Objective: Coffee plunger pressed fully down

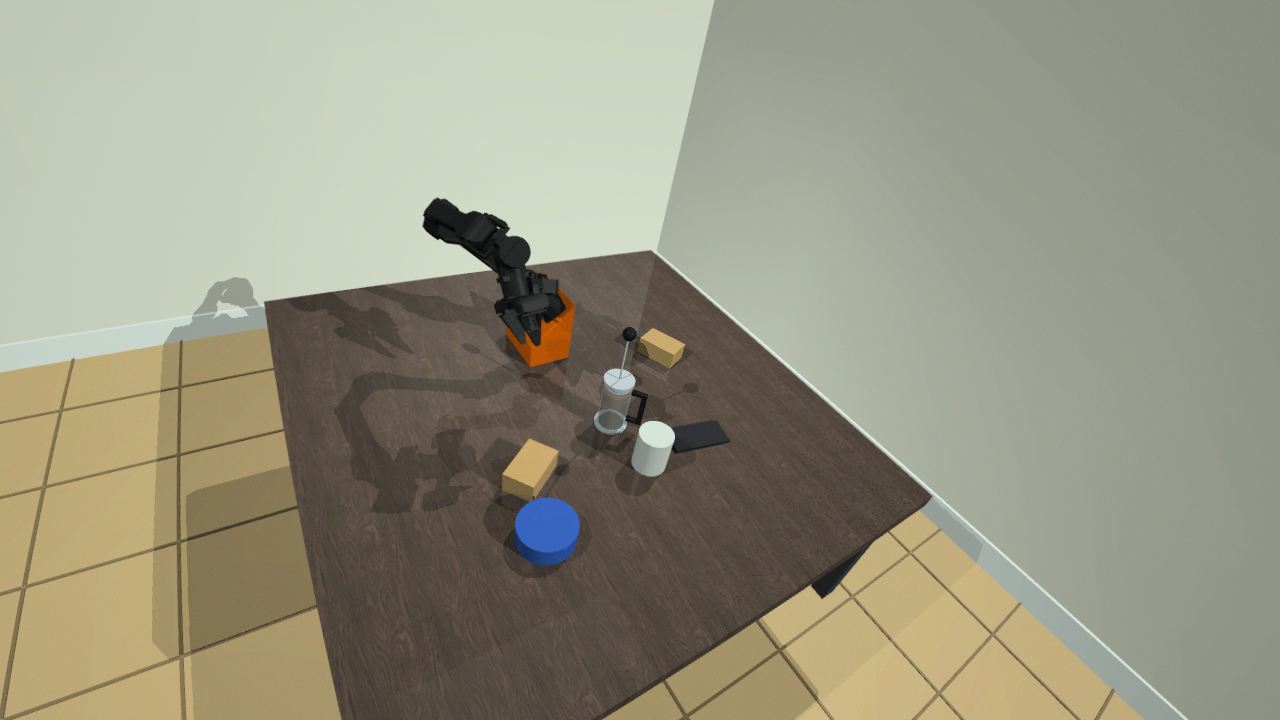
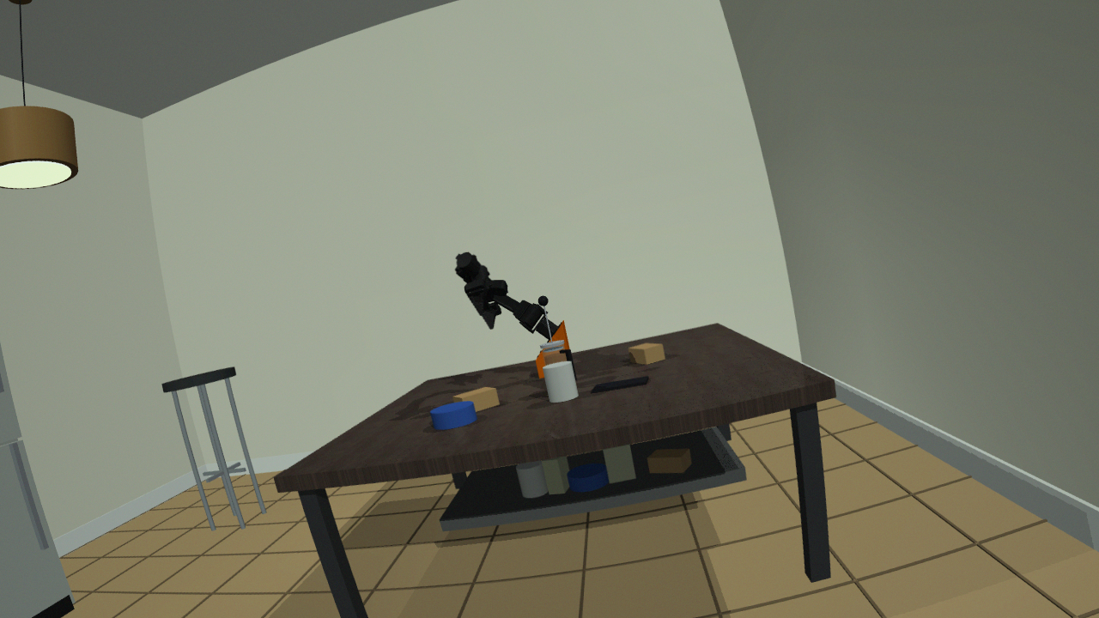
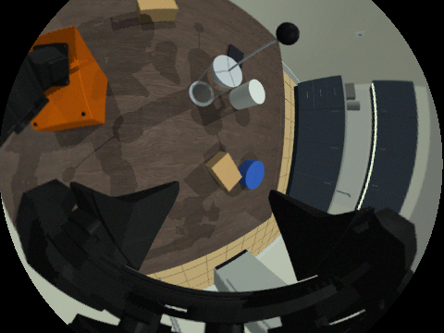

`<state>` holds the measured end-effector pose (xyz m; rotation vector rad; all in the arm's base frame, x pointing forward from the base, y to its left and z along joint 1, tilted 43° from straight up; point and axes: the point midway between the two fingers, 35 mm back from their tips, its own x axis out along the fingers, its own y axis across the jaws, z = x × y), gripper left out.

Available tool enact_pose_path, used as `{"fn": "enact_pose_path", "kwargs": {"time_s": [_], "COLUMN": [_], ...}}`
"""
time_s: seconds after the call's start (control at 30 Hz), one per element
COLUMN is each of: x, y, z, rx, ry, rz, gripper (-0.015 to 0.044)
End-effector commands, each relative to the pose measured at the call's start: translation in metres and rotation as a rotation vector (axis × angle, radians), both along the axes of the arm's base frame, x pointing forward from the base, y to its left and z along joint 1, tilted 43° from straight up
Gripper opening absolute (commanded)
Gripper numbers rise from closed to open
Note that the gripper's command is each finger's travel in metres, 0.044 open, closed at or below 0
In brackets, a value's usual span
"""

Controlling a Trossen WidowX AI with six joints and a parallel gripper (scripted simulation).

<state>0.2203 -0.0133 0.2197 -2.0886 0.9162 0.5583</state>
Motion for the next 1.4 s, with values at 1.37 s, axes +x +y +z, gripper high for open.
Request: {"fn": "enact_pose_path", "kwargs": {"time_s": [1.37], "x": [0.010], "y": [0.179], "z": [-0.096], "rx": [1.207], "ry": [-0.725], "rz": [-0.540], "gripper": [0.0440]}}
